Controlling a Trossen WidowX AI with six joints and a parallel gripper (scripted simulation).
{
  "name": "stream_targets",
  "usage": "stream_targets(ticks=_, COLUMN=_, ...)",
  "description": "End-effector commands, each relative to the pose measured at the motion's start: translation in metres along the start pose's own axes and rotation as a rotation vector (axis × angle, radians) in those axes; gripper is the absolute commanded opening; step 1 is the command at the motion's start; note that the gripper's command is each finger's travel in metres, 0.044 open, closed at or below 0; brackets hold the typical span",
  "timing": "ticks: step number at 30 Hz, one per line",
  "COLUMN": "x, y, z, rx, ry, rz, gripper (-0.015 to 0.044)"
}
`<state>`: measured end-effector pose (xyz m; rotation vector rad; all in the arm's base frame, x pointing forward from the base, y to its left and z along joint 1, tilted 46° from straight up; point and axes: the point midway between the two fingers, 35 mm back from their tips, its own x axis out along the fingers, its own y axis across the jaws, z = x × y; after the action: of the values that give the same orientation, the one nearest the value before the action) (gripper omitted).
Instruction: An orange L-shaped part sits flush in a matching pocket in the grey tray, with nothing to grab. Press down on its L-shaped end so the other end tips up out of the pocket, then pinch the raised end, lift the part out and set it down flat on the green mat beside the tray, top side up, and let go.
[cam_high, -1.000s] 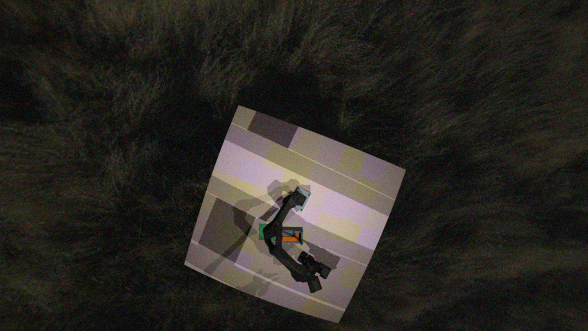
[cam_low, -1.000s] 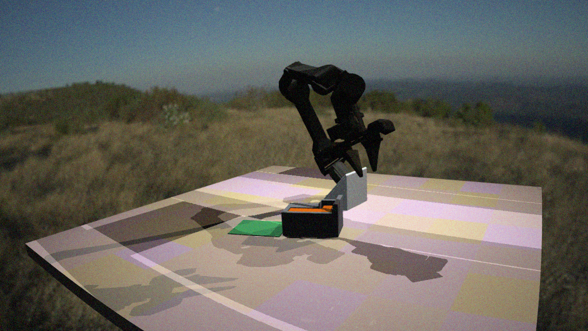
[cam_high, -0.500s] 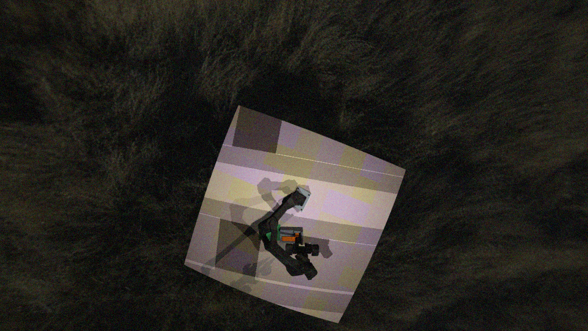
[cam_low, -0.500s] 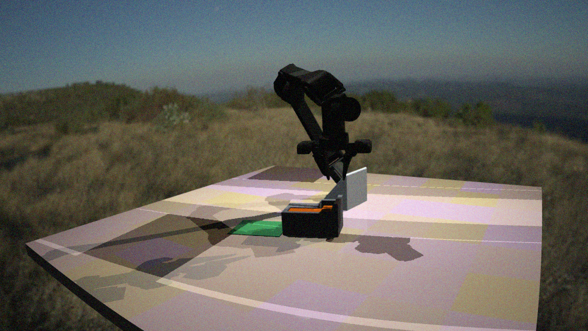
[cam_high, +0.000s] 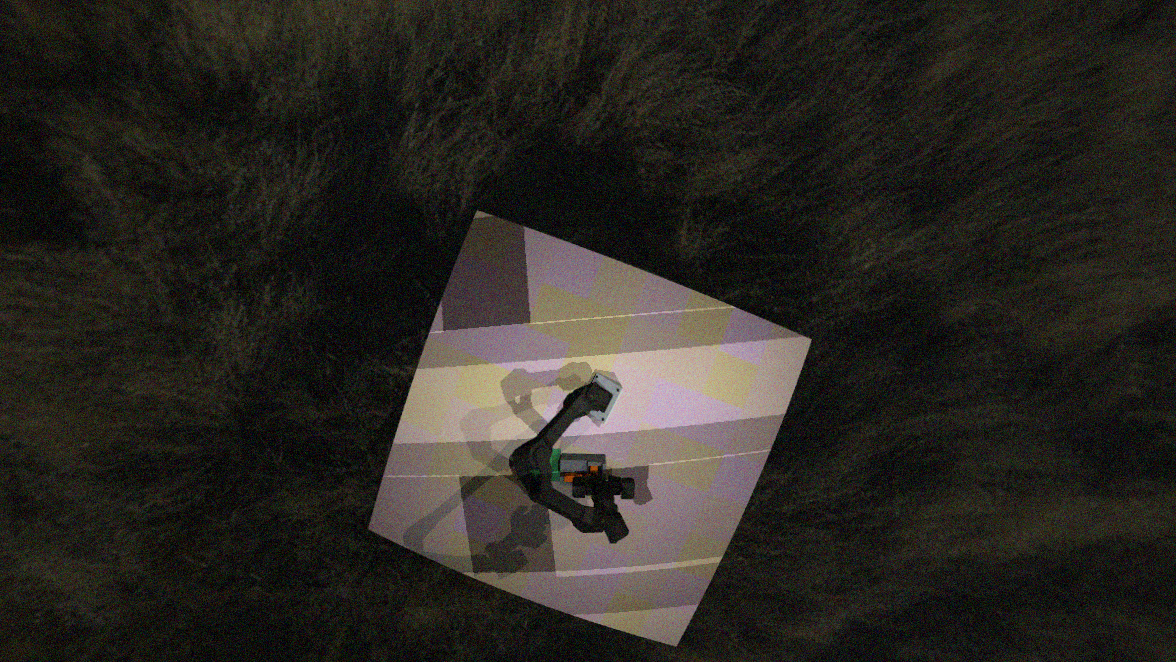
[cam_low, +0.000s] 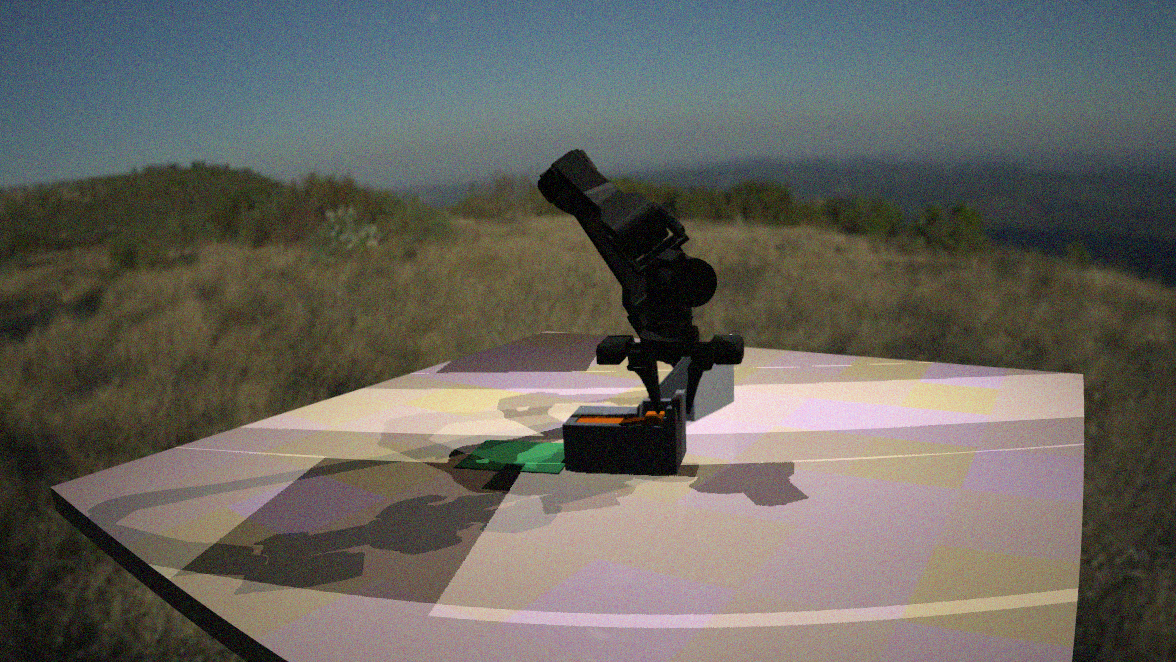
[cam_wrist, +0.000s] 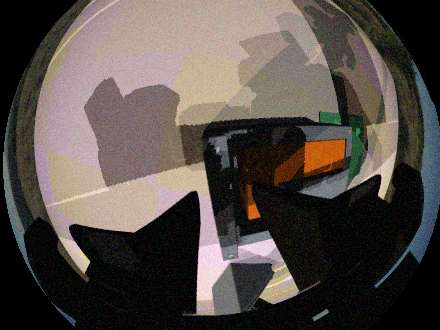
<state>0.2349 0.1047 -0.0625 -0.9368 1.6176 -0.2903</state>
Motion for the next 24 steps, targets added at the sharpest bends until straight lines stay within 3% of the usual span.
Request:
stream_targets(ticks=1, x=0.005, y=0.000, z=-0.001, rx=-0.007, ry=0.000, rz=-0.005, gripper=0.0180)
stream_targets(ticks=24, x=0.036, y=-0.001, z=-0.002, rx=-0.006, ry=0.000, rz=-0.006, gripper=0.0180)
